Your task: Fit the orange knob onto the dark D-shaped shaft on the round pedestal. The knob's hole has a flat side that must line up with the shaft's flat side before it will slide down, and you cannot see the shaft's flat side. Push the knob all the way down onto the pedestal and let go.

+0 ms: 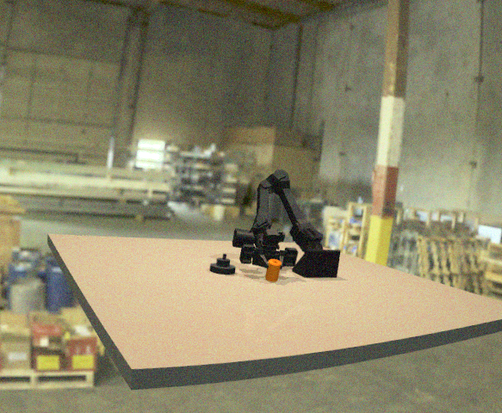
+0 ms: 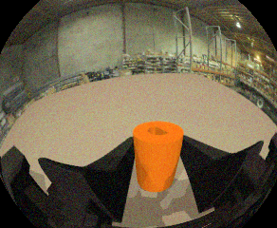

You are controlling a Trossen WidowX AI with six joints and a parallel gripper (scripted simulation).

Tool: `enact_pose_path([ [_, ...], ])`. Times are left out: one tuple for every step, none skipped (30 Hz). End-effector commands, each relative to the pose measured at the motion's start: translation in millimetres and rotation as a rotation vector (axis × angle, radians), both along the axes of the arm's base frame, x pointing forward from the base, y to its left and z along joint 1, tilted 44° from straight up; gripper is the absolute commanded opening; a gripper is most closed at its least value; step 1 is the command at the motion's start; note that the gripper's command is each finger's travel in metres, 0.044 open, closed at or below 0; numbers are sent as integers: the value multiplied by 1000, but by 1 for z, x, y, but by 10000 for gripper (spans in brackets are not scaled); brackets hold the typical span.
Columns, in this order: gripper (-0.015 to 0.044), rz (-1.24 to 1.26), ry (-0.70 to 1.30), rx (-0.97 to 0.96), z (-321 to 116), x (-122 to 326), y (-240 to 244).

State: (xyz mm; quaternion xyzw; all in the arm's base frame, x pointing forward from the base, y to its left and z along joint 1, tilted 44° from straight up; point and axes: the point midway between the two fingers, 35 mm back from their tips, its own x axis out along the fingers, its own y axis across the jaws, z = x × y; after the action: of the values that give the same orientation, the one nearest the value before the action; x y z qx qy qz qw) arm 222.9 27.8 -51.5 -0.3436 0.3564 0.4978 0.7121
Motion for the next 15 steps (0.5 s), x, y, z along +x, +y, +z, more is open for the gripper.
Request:
enact_pose_path([
  [181, 10, -14, 75, 0, -4, -4],
  [181, 9, -12, 69, 0, -4, -3],
  [181, 7, -9, 55, 0, -4, -3],
  [181, 4, -4, 35, 1, -3, -2],
  [181, 3, -2, 28, 2, -4, -3],
  [181, 3, -2, 26, 2, -4, -3],
  [207, 8, -7, 38, 1, -3, -2],
  [233, 8, -7, 38, 1, -3, -2],
  [259, 8, -7, 38, 1, -3, -2],
  [260, 8, -7, 38, 1, -3, -2],
  [260, 8, -7, 38, 1, -3, -2],
  [260, 8, -7, 38, 1, -3, -2],
  [260, 8, -7, 38, 1, -3, -2],
  [260, 8, -7, 38, 1, -3, -2],
  [260, 8, -7, 38, 1, -3, -2],
])
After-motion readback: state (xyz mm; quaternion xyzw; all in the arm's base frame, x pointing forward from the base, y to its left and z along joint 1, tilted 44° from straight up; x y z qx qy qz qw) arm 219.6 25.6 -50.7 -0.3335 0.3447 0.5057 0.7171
